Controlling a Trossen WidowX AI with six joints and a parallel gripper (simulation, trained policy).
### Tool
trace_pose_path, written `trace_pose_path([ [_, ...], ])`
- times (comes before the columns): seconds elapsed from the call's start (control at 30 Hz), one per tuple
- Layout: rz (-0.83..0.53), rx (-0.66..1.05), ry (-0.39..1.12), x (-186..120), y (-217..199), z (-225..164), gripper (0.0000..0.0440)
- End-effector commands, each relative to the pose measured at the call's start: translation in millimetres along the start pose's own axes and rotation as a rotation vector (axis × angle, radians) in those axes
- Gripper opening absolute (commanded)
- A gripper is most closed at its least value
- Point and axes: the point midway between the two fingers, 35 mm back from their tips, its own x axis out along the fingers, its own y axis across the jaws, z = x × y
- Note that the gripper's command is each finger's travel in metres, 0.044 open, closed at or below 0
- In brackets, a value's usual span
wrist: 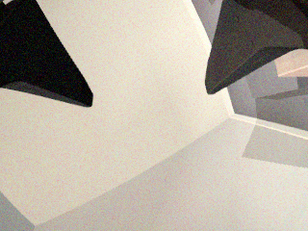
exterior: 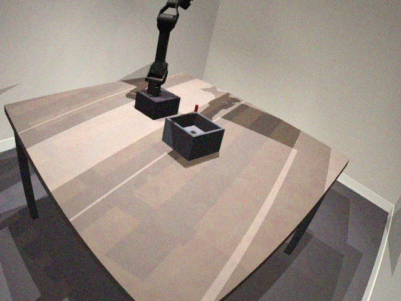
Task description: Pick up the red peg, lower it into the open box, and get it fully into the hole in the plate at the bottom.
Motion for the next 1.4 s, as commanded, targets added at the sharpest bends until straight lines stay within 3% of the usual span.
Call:
trace_pose_path([
  [0.0, -0.008, 0.012, 0.019, -2, -2, -6, 0.0418],
  [0.07, -0.018, 0.05, 0.067, -4, -3, -24, 0.044],
  [0.6, -0.02, 0.448, 0.468, -39, 25, -173, 0.044],
  [1.37, -0.266, 1.071, 0.922, -150, 69, -313, 0.044],
])
